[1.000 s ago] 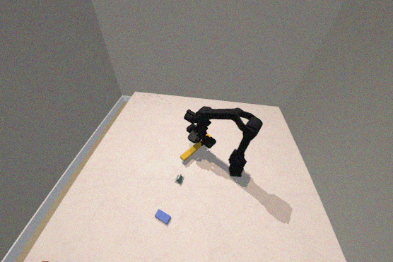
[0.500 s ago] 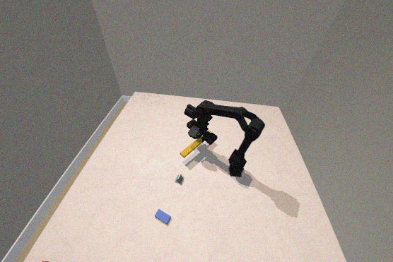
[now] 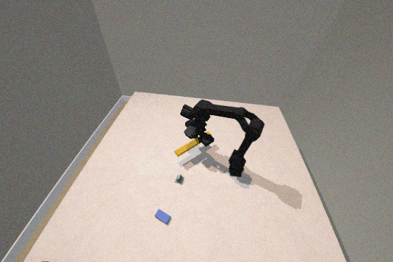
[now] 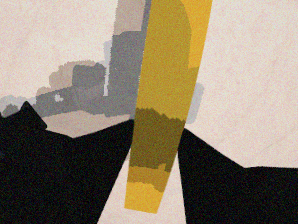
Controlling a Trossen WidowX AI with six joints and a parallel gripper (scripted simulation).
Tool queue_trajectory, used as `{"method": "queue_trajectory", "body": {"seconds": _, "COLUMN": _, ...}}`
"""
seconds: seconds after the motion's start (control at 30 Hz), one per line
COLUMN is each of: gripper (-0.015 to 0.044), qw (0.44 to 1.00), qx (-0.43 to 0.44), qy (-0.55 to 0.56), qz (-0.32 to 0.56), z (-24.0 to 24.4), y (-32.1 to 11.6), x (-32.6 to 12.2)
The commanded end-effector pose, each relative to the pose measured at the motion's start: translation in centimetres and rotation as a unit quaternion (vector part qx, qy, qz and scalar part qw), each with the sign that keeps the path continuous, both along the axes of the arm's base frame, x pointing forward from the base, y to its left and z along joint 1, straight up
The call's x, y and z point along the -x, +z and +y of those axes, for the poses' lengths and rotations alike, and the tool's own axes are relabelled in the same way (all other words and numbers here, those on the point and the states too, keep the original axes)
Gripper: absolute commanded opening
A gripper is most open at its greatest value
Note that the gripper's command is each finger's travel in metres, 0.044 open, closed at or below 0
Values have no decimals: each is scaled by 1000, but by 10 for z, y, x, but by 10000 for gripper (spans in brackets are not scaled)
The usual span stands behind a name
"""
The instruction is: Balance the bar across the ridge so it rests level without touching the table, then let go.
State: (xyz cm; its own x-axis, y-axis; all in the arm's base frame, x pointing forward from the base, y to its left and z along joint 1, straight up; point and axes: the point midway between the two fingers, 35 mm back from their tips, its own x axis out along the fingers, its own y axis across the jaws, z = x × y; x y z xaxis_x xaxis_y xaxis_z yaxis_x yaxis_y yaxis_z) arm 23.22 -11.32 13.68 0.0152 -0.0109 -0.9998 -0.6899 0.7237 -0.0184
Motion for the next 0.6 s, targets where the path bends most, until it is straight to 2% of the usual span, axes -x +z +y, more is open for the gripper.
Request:
{"method": "queue_trajectory", "body": {"seconds": 0.0, "gripper": 0, "qw": 999, "qx": -1, "qy": -32, "qz": -4, "z": 10, "y": 3, "x": -9}}
{"method": "queue_trajectory", "body": {"seconds": 0.57, "gripper": 0, "qw": 981, "qx": -7, "qy": -194, "qz": -7, "z": 66, "y": 4, "x": -37}}
